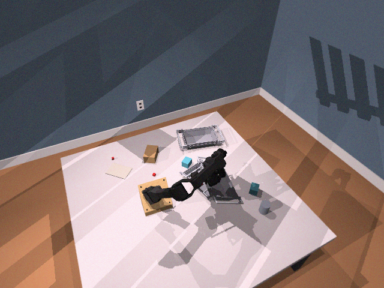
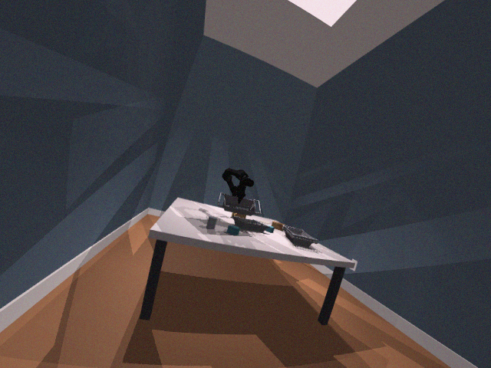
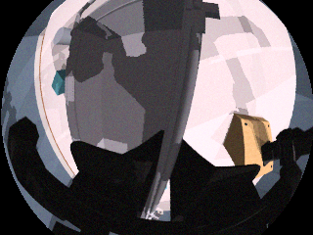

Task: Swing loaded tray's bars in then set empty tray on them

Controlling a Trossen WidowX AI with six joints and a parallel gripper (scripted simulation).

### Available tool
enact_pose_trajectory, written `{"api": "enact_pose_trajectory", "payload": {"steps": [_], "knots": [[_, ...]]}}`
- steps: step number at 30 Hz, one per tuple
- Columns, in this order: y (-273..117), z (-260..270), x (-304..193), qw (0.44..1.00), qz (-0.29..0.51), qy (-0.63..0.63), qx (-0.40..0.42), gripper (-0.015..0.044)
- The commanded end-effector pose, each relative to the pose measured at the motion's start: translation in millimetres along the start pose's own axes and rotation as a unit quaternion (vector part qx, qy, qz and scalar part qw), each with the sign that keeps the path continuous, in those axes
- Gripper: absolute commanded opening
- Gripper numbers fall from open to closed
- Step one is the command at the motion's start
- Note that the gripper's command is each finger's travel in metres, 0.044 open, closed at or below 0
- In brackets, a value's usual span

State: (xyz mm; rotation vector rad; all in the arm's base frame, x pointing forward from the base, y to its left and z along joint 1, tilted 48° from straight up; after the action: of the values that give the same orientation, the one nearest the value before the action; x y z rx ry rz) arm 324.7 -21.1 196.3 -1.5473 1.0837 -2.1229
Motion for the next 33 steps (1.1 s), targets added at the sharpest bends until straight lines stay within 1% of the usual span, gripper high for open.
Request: {"api": "enact_pose_trajectory", "payload": {"steps": [1, 22, 33], "knots": [[-9, 0, -21, 0.999, 0.004, -0.038, 0.014, 0.0], [-10, -16, -115, 0.978, -0.024, -0.208, 0.016, 0.0], [-10, -17, -118, 0.977, -0.025, -0.213, 0.016, 0.0]]}}
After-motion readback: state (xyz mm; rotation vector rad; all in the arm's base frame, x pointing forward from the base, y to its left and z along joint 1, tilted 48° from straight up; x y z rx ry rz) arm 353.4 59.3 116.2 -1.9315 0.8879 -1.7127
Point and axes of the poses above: the point midway between the two fingers, 35 mm back from their tips, its own y axis out along the fingers, its own z axis across the jaws, x = y × z, the point moved 8 cm from there along -y, back along the fingers, and after that the axes turned 7 degrees about y, right-handed, at the moved point
